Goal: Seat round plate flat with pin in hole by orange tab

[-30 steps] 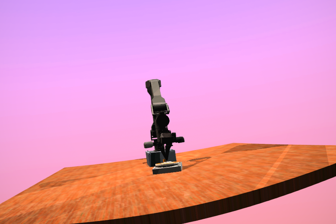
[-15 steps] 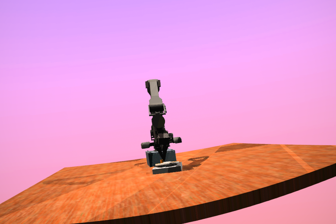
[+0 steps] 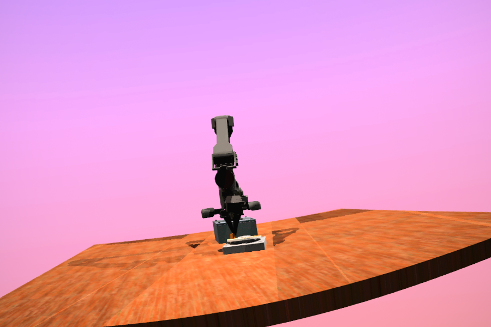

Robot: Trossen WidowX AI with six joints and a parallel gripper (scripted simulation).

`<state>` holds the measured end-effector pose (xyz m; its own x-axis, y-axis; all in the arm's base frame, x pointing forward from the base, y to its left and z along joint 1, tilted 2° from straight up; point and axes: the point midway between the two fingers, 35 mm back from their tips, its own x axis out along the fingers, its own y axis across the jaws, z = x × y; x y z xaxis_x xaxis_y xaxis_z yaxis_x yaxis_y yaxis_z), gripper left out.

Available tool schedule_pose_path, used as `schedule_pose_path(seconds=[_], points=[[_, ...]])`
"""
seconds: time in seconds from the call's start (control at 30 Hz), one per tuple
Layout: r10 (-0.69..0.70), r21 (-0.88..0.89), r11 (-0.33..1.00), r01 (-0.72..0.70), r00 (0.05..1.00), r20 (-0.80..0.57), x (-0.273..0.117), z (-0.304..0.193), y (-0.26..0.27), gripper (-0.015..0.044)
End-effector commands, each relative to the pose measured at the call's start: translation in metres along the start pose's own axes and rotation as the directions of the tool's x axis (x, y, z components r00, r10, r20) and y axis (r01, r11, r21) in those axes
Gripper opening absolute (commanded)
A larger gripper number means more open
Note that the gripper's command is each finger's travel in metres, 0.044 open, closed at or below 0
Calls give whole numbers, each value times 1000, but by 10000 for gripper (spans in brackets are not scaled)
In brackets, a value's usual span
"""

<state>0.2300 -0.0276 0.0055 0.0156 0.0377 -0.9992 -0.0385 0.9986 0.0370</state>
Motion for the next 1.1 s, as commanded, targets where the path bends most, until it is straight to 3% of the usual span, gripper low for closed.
schedule_pose_path(seconds=[0.0, 1.07], points=[[-11, -1, 1000, 11, 1000, 12, -2, 7, -6, 0], [-12, -1, 1000, 12, 1000, 14, -6, 24, -24, 0]])
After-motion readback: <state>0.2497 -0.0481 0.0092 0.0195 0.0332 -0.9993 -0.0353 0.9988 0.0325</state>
